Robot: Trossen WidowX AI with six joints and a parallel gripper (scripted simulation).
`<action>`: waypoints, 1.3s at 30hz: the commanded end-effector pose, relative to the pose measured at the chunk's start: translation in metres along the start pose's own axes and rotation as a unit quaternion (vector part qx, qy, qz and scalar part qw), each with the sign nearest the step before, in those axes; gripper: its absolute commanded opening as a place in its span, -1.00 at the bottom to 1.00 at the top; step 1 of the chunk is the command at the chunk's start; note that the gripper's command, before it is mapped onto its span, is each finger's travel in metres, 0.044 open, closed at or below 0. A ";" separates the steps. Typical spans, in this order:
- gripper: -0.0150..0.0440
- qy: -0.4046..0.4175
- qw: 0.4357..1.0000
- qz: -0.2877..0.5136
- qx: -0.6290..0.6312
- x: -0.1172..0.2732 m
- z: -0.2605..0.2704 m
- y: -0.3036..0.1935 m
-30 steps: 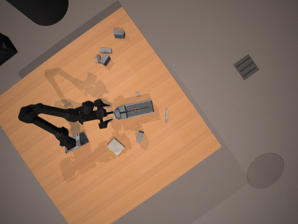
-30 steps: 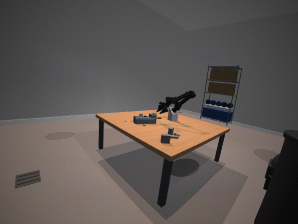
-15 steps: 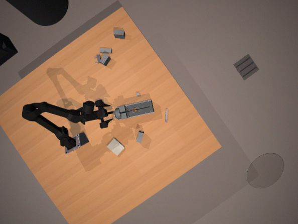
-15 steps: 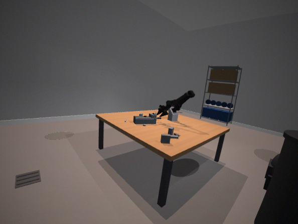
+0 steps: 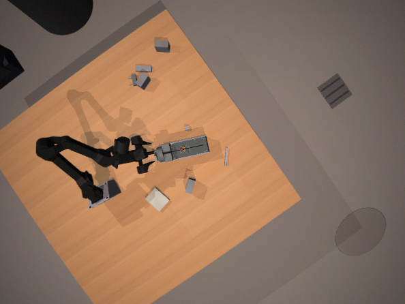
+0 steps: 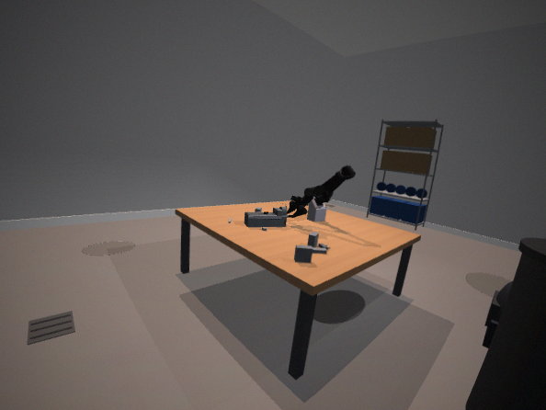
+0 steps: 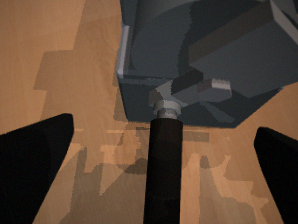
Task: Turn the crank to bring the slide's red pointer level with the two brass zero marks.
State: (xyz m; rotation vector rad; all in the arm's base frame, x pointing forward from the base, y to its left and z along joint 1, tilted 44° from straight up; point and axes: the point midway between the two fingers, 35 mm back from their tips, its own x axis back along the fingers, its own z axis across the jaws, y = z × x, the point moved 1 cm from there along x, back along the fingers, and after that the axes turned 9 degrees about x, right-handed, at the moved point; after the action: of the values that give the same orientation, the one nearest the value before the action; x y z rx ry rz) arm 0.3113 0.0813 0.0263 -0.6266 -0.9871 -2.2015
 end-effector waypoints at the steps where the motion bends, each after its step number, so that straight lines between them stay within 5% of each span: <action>1: 1.00 -0.001 1.000 0.000 -0.002 -0.004 0.000 -0.005; 17: 1.00 0.000 1.000 0.000 -0.003 -0.018 0.003 -0.022; 34: -0.49 0.000 1.000 0.000 -0.003 -0.018 0.003 -0.022; 39: -0.49 0.000 1.000 0.000 -0.003 -0.018 0.003 -0.022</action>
State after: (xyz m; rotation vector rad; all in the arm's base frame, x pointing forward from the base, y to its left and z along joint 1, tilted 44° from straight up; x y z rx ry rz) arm 0.3078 0.1018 0.0058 -0.6256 -0.9830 -2.2017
